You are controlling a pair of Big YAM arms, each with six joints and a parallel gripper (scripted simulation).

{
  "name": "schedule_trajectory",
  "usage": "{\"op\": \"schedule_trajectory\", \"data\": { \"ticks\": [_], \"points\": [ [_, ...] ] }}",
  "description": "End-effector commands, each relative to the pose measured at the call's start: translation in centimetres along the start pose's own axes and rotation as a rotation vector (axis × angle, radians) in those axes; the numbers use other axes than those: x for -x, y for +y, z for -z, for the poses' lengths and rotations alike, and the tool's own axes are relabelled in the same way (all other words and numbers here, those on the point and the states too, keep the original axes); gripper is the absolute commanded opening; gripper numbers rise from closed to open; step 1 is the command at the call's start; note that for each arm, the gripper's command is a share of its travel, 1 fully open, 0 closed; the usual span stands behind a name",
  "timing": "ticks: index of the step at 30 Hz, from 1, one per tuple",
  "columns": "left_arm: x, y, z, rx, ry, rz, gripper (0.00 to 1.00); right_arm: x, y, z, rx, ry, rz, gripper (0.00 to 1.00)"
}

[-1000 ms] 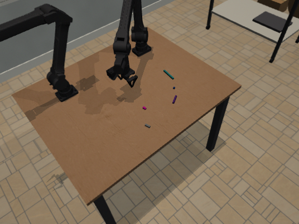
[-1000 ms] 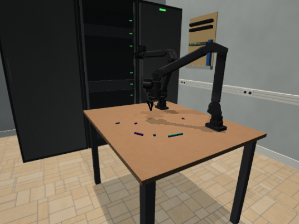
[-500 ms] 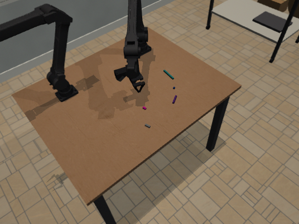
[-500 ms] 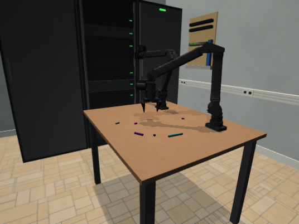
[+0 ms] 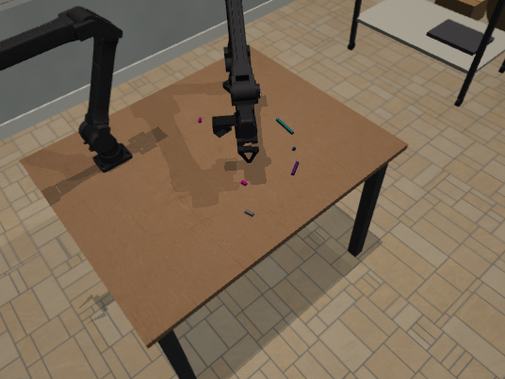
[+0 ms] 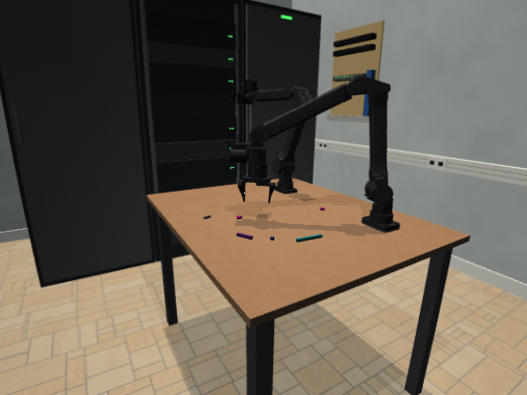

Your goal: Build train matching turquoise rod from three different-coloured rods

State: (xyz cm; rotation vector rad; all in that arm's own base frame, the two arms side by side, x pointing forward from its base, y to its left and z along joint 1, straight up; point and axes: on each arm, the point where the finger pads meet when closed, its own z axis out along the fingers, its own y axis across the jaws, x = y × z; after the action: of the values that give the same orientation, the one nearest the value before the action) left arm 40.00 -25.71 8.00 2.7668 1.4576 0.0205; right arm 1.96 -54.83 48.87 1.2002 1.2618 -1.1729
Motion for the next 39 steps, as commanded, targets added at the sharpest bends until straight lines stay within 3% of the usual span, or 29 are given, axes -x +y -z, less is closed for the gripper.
{"op": "schedule_trajectory", "data": {
  "ticks": [1,7,39],
  "points": [
    [0.3,2.1,0.6,0.012,-0.007,-0.125,1.0,1.2,-0.9,0.4,-0.019,-0.035,-0.012,1.0],
    [-1.1,2.3,0.6,0.012,-0.004,-0.147,1.0,1.2,-0.9,0.4,-0.019,-0.035,-0.012,1.0],
    [-0.4,2.3,0.5,0.012,-0.004,-0.158,1.0,1.2,-0.9,0.4,-0.019,-0.035,-0.012,1.0]
  ]
}}
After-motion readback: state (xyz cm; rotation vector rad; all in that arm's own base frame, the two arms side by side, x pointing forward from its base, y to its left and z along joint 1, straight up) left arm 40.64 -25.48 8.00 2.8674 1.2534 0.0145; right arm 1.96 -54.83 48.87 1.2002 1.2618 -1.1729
